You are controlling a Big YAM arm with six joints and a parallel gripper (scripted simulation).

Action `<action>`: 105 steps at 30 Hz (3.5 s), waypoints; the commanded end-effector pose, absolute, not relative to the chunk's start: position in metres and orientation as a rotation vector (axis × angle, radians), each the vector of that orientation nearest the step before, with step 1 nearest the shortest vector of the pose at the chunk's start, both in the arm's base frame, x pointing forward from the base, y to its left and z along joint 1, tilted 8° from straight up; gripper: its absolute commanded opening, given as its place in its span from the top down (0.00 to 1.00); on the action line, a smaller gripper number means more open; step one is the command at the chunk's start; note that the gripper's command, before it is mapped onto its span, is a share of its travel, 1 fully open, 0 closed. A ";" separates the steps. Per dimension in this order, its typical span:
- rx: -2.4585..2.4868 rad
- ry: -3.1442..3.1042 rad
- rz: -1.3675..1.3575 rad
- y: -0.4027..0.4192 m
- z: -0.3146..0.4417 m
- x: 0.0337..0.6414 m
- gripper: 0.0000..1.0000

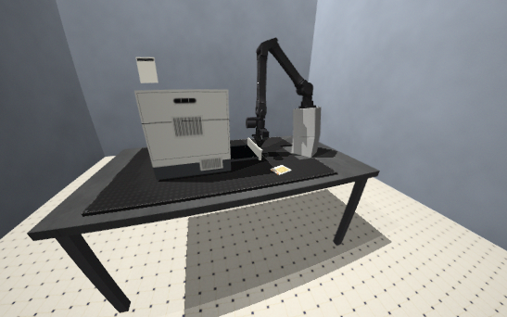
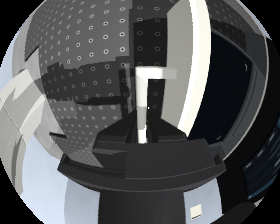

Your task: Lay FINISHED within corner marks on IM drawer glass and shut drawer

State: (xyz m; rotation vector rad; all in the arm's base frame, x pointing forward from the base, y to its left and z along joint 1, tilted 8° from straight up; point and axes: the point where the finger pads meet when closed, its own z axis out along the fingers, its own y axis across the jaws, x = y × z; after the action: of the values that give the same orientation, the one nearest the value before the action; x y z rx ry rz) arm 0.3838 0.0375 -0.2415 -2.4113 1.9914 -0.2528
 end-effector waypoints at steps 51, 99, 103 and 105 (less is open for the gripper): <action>-2.419 1.996 -0.239 0.037 -0.240 0.383 0.69; -2.415 1.998 -0.239 0.044 -0.196 0.380 0.69; -2.418 1.991 -0.242 0.047 -0.191 0.381 0.69; -2.417 1.993 -0.241 0.047 -0.188 0.380 0.69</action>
State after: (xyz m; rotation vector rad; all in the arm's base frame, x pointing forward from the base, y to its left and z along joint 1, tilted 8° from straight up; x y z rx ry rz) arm 0.3778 0.0412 -0.1977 -2.4248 2.0007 -0.2305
